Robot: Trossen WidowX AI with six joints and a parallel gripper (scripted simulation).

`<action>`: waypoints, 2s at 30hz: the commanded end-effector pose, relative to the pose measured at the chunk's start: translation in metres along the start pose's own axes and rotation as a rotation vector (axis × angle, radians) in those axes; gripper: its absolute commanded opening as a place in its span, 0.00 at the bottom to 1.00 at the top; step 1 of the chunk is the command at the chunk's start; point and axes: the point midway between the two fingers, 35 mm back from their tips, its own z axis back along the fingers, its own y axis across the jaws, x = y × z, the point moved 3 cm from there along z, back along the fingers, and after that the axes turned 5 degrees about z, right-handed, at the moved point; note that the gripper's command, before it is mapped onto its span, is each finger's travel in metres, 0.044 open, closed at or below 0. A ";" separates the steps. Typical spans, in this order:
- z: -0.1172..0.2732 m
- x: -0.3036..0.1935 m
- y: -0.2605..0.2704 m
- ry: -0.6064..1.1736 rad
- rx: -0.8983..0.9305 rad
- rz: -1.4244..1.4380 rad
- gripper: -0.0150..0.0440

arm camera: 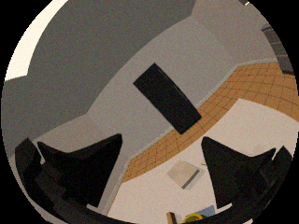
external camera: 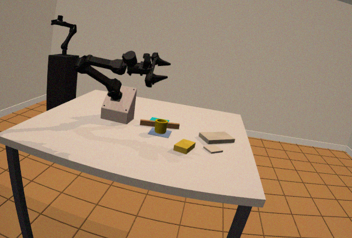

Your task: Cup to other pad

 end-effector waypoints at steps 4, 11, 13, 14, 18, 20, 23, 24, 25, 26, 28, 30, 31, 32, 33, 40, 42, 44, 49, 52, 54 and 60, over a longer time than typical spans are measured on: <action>-0.020 -0.039 -0.002 0.221 -0.043 0.101 0.75; -0.036 -0.148 -0.006 0.852 -0.041 0.492 0.54; -0.031 -0.174 -0.007 1.029 -0.005 0.628 0.54; -0.028 -0.185 -0.008 1.116 0.019 0.699 0.54; -0.011 -0.224 -0.013 1.449 0.160 0.999 0.54; -0.003 -0.237 -0.016 1.606 0.259 1.158 0.54; 0.002 -0.246 -0.023 1.759 0.380 1.326 0.54; 0.002 -0.247 -0.024 1.781 0.401 1.352 0.54; 0.002 -0.247 -0.024 1.789 0.408 1.360 0.54; 0.002 -0.247 -0.024 1.789 0.408 1.360 0.54; 0.002 -0.247 -0.024 1.789 0.408 1.360 0.54; 0.002 -0.247 -0.024 1.789 0.408 1.360 0.54; 0.002 -0.248 -0.024 1.789 0.408 1.360 0.54; 0.002 -0.248 -0.024 1.789 0.408 1.360 0.54; 0.002 -0.249 -0.025 1.789 0.408 1.360 0.54; 0.002 -0.257 -0.032 1.788 0.409 1.360 0.54; 0.002 -0.259 -0.034 1.788 0.409 1.359 0.54; 0.002 -0.262 -0.036 1.788 0.410 1.359 0.54; 0.002 -0.268 -0.041 1.787 0.410 1.359 0.54; 0.002 -0.272 -0.044 1.787 0.409 1.359 0.54; 0.002 -0.274 -0.046 1.787 0.409 1.360 0.54; 0.003 -0.281 -0.053 1.788 0.409 1.360 0.54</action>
